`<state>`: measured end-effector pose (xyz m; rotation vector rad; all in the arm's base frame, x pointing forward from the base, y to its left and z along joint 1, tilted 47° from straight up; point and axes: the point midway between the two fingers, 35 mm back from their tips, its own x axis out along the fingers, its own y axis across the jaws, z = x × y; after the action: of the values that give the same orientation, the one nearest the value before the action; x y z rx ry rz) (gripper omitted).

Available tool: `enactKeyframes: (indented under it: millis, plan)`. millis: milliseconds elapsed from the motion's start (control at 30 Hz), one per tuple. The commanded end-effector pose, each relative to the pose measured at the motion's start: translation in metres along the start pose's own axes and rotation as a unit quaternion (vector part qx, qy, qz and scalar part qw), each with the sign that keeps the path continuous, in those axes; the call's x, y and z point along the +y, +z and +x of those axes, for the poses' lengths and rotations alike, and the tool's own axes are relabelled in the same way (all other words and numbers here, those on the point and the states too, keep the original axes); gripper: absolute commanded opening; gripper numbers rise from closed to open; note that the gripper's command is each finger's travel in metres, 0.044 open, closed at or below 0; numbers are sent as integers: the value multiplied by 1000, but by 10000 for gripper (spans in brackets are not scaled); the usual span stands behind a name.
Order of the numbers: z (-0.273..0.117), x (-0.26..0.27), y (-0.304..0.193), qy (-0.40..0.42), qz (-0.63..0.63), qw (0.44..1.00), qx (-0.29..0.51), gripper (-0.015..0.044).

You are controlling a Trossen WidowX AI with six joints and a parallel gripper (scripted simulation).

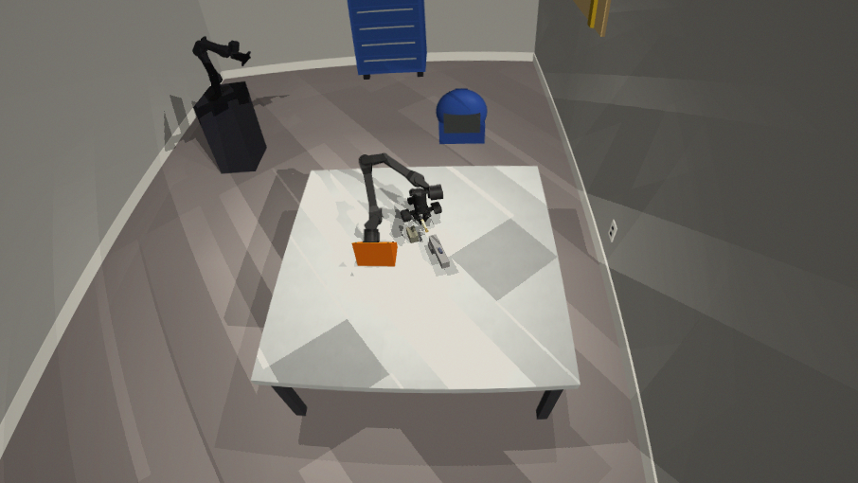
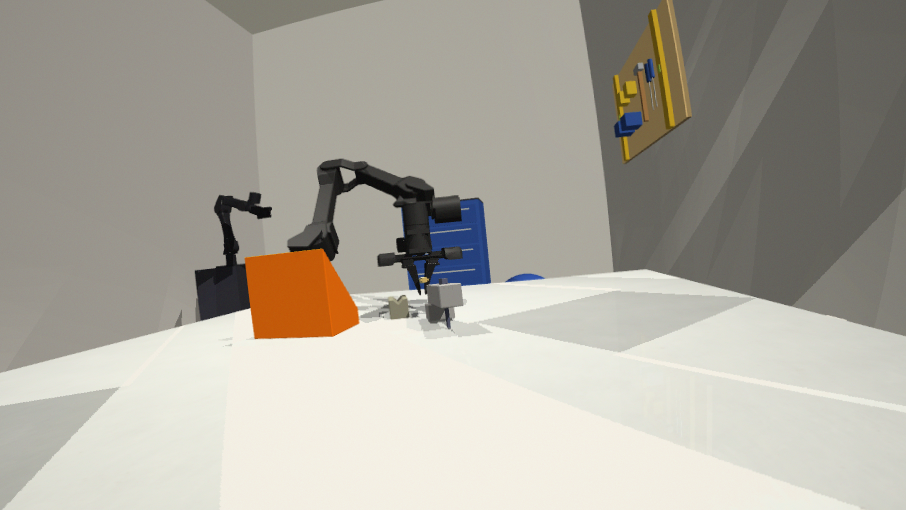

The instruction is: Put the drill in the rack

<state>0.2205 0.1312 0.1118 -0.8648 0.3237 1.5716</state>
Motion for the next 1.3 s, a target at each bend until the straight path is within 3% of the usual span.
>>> enactKeyframes:
  millis: [0,1267]
  plan:
    - [-3,-2,1,-3,-3,1000,0,0]
    - [-10,-3,0,-3,-3,1000,0,0]
